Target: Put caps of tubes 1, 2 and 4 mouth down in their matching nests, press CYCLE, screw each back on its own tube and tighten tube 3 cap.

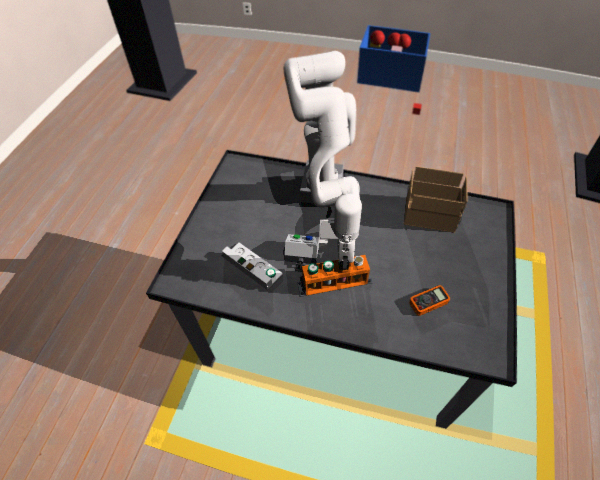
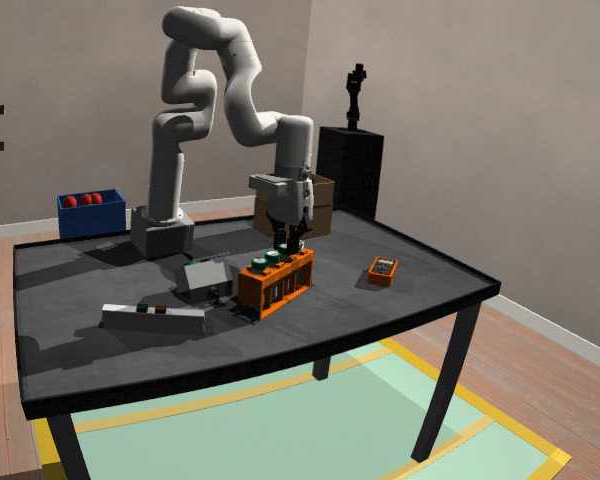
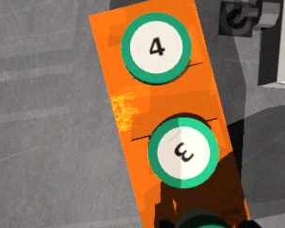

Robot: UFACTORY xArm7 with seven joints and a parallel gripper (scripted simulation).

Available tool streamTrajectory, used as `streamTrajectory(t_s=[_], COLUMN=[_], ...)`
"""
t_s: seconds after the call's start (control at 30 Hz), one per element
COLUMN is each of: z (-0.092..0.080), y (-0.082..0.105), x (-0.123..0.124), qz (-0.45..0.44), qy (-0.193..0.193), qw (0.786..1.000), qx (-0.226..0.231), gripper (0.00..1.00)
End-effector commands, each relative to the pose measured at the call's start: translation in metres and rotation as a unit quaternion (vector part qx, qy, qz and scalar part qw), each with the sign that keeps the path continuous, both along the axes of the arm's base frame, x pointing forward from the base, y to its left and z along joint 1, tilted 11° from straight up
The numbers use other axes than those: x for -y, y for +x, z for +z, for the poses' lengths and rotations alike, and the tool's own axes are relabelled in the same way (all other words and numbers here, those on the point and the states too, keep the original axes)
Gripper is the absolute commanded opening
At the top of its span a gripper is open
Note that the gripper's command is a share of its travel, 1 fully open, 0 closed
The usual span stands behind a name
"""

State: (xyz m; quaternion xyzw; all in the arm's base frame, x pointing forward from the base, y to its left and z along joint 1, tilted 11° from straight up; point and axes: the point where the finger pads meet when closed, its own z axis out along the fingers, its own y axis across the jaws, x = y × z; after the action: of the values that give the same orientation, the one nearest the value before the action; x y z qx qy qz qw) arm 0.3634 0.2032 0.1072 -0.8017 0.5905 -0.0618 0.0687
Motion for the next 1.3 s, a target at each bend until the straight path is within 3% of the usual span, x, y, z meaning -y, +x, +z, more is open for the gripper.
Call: streamTrajectory(t_s=[0.0,0.33,0.53,0.73,1.07,1.1,1.27], z=[0.0008,0.0008,0.0008,0.0008,0.0008,0.0008,0.0008], y=[0.0006,0.0006,0.0006,0.0006,0.0006,0.0006,0.0006], x=[-0.0004,-0.0004,-0.0005,-0.0004,-0.0004,-0.0004,-0.0004], qz=[-0.003,-0.003,0.095,0.24,0.251,0.251,0.251], qy=[-0.003,-0.003,-0.021,-0.048,-0.05,-0.05,-0.05], qw=[1.0,1.0,0.995,0.97,0.967,0.967,0.967], qx=[0.002,0.002,0.005,0.01,0.011,0.011,0.011], gripper=[0.0,0.0,0.0,0.0,0.0,0.46,0.46])
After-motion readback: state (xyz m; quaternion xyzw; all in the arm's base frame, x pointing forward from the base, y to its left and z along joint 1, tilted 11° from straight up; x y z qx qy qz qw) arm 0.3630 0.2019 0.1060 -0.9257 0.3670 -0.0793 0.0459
